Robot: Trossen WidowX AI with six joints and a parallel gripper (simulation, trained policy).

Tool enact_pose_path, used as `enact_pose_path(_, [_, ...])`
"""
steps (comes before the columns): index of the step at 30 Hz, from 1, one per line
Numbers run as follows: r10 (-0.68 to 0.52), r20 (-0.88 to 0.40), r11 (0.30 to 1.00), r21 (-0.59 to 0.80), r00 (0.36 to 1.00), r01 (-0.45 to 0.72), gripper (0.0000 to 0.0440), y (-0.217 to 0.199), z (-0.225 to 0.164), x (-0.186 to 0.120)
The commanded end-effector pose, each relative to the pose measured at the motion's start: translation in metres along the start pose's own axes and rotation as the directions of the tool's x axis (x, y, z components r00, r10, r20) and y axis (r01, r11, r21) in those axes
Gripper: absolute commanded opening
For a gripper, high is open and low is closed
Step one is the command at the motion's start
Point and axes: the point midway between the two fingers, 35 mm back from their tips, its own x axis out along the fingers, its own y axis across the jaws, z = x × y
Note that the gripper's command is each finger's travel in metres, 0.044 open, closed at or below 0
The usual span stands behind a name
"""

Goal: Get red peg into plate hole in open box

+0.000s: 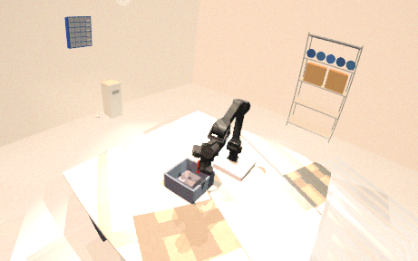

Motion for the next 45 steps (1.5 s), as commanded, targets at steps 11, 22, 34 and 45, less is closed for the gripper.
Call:
enact_pose_path(11, [0.012,-0.049,0.997,-0.070,0.999,-0.016,0.0000,0.007,0.027,0.040])
enact_pose_path(22, [0.007,-0.136,0.987,-0.160,0.991,-0.029,0.0141,0.009,0.024,0.073])
enact_pose_path(34, [0.059,-0.177,0.977,-0.190,0.982,-0.093,0.0360,0.033,0.047,0.070])
enact_pose_path(45, [0.156,-0.229,0.958,-0.201,0.961,-0.204,0.0440,0.069,0.066,0.049])
